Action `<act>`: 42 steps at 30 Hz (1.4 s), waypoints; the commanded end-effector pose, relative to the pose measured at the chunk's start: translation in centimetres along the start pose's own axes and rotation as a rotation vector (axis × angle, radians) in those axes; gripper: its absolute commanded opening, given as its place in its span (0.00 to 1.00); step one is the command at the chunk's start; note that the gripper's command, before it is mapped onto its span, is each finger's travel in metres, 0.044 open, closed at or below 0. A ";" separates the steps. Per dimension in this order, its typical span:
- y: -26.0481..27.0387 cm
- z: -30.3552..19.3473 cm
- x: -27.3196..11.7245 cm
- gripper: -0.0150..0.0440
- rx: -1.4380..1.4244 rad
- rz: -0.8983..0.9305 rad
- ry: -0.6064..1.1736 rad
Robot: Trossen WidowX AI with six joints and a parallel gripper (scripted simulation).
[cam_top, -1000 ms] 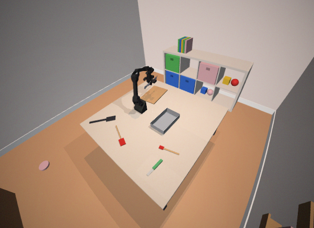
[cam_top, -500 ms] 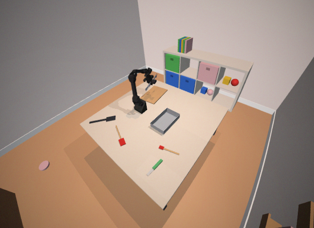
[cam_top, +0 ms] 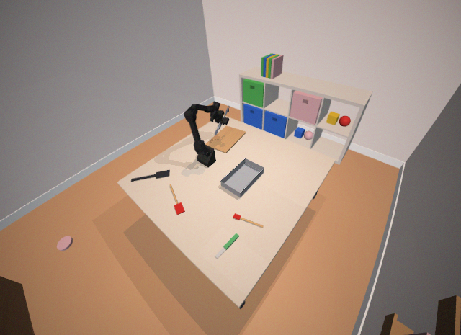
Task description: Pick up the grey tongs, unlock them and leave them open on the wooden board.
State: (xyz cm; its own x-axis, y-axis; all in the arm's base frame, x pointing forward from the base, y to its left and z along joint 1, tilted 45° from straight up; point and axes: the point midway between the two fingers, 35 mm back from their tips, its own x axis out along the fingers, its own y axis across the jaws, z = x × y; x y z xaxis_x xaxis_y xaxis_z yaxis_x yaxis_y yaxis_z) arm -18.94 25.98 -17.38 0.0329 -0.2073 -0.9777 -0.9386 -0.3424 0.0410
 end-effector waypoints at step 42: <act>-0.2 -2.9 -5.3 0.00 0.066 0.050 -0.671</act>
State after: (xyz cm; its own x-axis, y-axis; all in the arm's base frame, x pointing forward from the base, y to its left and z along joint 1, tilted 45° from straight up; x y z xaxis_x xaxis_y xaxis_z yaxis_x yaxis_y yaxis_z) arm -17.83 24.19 -12.25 -0.1990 0.3676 -0.9085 -0.9513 -0.2951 0.0890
